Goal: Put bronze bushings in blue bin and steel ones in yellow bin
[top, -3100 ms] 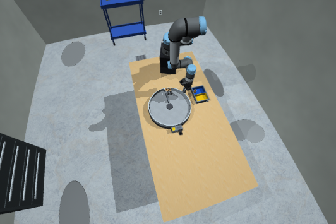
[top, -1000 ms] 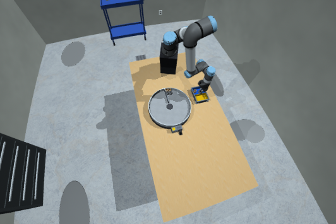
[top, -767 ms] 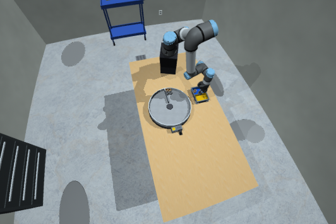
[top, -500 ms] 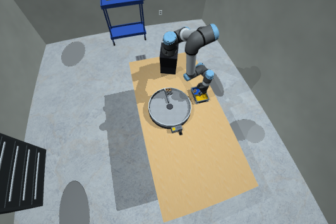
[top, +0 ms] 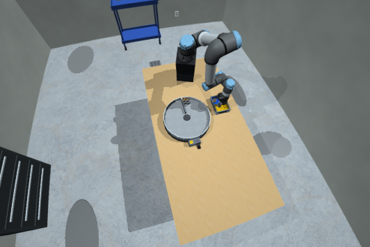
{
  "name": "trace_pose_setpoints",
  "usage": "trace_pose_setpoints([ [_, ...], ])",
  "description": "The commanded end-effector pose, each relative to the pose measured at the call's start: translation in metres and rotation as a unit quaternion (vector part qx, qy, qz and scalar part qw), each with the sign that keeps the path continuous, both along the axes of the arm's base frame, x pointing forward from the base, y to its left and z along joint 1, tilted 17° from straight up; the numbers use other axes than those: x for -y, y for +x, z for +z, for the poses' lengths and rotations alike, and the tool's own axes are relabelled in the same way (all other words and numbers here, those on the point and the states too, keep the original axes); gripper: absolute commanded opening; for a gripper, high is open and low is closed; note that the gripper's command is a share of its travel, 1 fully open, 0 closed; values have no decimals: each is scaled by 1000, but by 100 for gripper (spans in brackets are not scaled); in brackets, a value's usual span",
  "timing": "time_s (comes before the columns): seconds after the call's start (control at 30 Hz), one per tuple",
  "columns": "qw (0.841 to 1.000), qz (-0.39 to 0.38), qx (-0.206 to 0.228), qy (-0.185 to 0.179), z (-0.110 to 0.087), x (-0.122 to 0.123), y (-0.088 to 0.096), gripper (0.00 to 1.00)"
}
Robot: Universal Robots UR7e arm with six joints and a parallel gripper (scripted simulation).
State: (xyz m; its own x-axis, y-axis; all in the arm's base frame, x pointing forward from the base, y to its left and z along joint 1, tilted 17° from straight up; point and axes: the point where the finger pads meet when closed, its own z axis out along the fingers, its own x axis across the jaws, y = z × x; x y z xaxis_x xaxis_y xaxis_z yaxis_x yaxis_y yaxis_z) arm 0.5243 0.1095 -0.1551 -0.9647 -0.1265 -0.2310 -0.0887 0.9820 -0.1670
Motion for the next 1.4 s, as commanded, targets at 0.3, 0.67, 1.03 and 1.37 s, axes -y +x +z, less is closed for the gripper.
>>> trace_pose_setpoints([
  [0.3,1000,0,1,0,-10,1,3,0],
  [0.67,1000,0,1,0,-12,1,4,0],
  [1.03,1000,0,1,0,-20,3,6,0],
  [1.37,1000,0,1,0,-22,3,7,0],
])
